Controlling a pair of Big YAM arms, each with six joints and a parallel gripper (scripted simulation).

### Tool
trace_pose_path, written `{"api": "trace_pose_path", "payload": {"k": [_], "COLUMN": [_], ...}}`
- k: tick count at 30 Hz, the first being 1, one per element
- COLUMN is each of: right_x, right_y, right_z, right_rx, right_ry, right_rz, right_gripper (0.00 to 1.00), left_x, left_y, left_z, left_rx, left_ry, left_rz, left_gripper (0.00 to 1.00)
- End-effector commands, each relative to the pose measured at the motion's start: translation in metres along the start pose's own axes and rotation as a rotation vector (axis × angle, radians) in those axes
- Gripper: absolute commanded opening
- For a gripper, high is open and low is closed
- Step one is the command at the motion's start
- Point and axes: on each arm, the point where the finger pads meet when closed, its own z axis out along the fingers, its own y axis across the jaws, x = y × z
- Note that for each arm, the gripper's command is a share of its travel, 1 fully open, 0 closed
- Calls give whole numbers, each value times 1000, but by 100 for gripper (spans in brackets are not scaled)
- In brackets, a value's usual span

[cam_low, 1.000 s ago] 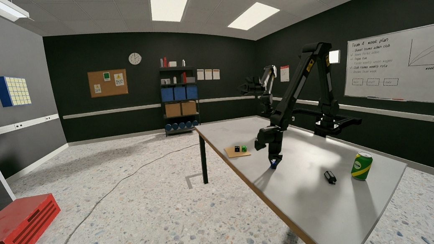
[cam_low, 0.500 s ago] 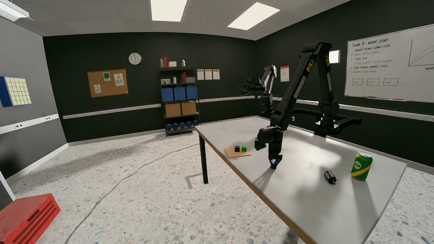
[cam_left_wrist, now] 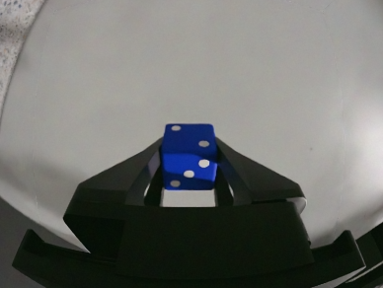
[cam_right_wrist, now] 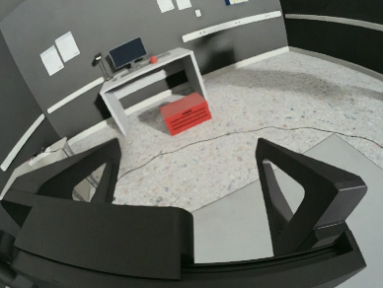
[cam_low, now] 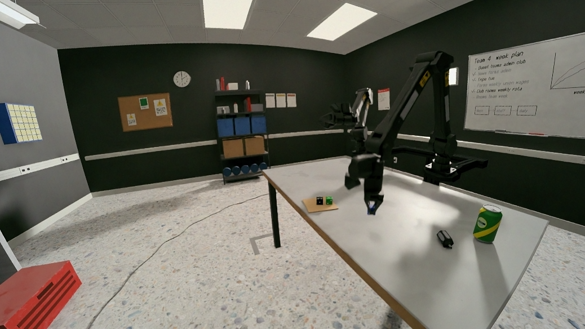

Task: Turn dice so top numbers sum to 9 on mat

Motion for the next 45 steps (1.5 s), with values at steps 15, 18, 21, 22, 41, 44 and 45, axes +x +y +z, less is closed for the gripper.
{"api": "trace_pose_path", "payload": {"k": [15,18,21,22,41,44,45], "right_x": [-3,-3,-3,-3,-3,-3,-3], "right_y": [1,1,1,1,1,1,1], "right_z": [1,1,1,1,1,1,1], "right_rx": [-1,-1,-1,-1,-1,-1,-1], "right_ry": [-5,-5,-5,-5,-5,-5,-5], "right_rz": [5,5,5,5,5,5,5], "right_gripper": [100,100,100,100,100,100,100], "left_x": [-15,-17,-26,-33,-289,-290,-294], "left_y": [1,3,5,4,-125,-117,-113], "left_z": [-48,-49,-47,-47,-53,-61,-83], "left_rx": [-19,-20,-15,-15,-7,-9,-13], "left_ry": [-26,-27,-20,-20,-30,-43,-77], "left_rz": [5,2,-2,-9,-268,-284,-289], "left_gripper": [26,26,26,26,26,26,26]}}
